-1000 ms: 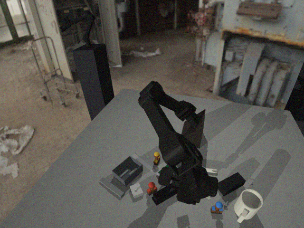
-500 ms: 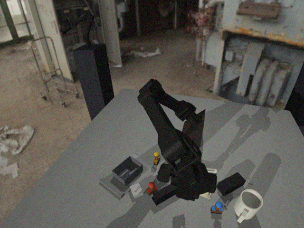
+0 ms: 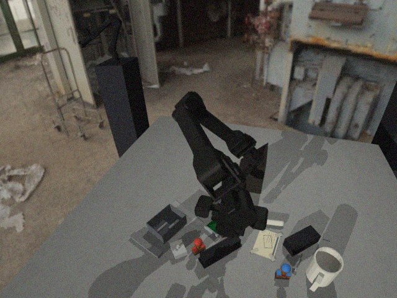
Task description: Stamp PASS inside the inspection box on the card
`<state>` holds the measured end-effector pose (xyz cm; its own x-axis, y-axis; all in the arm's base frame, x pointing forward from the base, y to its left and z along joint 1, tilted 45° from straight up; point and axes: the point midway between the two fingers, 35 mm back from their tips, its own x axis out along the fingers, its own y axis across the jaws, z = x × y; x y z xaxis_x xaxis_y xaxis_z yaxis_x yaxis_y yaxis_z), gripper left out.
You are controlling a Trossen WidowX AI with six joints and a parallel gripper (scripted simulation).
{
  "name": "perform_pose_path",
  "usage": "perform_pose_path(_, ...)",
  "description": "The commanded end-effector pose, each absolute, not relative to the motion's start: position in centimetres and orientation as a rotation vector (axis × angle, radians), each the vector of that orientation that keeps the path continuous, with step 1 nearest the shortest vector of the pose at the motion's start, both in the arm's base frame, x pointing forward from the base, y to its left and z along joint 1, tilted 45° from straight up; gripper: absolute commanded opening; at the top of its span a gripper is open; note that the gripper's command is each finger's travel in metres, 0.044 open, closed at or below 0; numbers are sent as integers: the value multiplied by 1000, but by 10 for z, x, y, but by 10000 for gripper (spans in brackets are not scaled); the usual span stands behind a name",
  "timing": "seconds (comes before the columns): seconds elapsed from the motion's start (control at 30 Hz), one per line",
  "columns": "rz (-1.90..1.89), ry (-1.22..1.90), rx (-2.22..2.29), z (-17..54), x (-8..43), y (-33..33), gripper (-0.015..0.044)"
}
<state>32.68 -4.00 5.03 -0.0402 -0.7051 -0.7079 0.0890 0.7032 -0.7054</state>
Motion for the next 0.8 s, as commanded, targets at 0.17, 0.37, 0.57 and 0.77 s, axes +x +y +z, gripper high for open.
perform_pose_path(0.17, -696, 1485, -537, 63, 294, -53, 0)
perform_pose_path(0.37, -697, 1486, -539, 69, 269, -61, 0)
perform_pose_path(0.57, -697, 1487, -540, 72, 247, -68, 0)
perform_pose_path(0.77, -694, 1488, -536, 71, 246, -69, 0)
